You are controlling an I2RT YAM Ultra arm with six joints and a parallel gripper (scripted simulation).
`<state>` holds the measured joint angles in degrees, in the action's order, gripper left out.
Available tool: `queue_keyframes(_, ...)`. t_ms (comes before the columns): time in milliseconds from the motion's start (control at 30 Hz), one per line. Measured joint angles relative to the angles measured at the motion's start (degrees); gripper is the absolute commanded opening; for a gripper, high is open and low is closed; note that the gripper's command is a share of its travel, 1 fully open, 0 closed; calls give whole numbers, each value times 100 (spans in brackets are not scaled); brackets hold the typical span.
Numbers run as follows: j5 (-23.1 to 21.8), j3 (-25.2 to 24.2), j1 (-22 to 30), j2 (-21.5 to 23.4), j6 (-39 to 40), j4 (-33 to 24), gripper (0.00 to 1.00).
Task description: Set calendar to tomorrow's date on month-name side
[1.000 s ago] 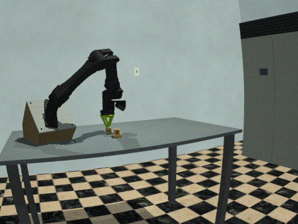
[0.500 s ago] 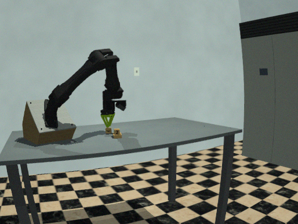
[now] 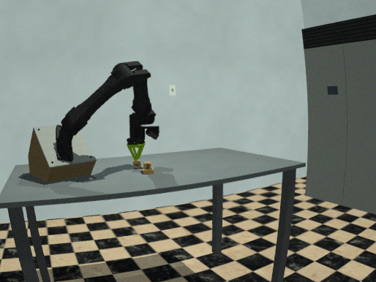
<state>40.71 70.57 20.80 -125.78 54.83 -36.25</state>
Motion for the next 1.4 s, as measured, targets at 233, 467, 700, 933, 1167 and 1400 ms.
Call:
queue_keyframes(233,0,0,0,0,0,0,45)
queue_keyframes(467,0,0,0,0,0,-17,45)
queue_keyframes(700,0,28,13,61,98,-264,45)
queue_keyframes(933,-9,275,275,297,358,-732,45)
queue_keyframes(1167,-17,428,385,317,540,-1067,45)
queue_keyframes(1400,116,238,428,350,588,-979,45)
